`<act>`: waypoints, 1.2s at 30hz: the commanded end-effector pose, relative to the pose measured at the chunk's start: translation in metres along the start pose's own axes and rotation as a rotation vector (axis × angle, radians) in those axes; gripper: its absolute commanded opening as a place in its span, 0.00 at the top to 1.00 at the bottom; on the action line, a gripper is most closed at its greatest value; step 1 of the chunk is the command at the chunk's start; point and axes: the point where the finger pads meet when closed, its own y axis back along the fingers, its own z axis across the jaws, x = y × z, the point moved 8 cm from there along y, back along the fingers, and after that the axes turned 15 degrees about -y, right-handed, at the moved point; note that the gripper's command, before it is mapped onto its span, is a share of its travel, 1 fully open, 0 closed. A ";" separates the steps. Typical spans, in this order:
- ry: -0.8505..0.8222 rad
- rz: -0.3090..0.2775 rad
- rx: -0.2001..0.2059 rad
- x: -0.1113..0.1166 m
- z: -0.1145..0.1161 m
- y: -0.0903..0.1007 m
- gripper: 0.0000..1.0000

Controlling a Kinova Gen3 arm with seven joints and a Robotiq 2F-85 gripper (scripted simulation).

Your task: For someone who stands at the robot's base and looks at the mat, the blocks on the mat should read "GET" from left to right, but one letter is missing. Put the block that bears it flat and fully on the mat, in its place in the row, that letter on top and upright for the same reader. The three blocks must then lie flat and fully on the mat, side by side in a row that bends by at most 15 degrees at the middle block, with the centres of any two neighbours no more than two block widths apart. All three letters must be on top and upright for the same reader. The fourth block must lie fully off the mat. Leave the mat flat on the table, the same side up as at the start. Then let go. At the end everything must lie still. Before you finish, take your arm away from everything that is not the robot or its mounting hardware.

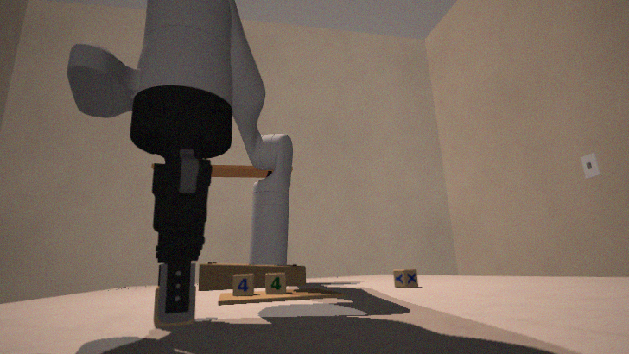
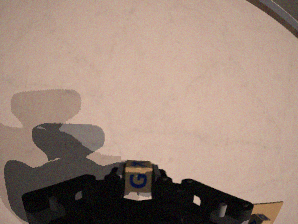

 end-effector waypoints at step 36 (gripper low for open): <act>-0.003 0.003 0.003 0.001 0.000 0.098 0.79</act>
